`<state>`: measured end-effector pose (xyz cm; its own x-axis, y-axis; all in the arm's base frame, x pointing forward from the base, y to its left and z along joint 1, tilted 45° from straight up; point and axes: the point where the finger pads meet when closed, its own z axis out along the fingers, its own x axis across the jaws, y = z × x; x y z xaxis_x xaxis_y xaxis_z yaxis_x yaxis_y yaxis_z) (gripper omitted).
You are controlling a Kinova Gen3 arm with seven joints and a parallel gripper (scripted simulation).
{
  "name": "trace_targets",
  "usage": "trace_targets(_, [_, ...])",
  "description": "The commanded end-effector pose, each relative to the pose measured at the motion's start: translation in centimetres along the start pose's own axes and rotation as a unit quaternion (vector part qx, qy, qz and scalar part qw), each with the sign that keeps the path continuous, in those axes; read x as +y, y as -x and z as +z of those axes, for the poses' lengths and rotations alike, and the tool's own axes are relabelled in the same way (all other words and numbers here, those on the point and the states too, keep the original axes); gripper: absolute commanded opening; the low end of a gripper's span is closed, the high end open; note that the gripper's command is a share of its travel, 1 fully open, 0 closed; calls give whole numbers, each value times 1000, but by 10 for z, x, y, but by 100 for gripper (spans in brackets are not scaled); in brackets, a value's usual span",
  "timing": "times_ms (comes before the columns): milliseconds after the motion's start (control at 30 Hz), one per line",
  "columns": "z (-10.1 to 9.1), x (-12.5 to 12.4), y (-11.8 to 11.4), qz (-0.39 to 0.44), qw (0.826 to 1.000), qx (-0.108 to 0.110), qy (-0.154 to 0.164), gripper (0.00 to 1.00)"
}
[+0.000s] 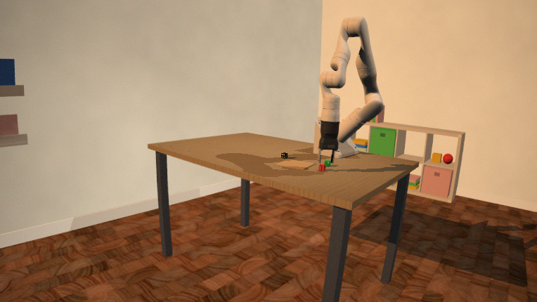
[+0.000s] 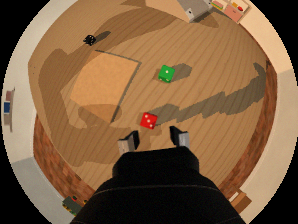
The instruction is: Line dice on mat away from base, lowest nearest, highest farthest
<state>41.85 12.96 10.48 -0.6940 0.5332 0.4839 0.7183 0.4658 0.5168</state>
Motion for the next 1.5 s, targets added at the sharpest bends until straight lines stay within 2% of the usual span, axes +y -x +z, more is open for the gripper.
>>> trace_targets(0, [3, 12, 3, -5, 1000, 1, 1, 100])
trace_targets(1467, [3, 16, 5, -5, 1000, 1, 1, 100])
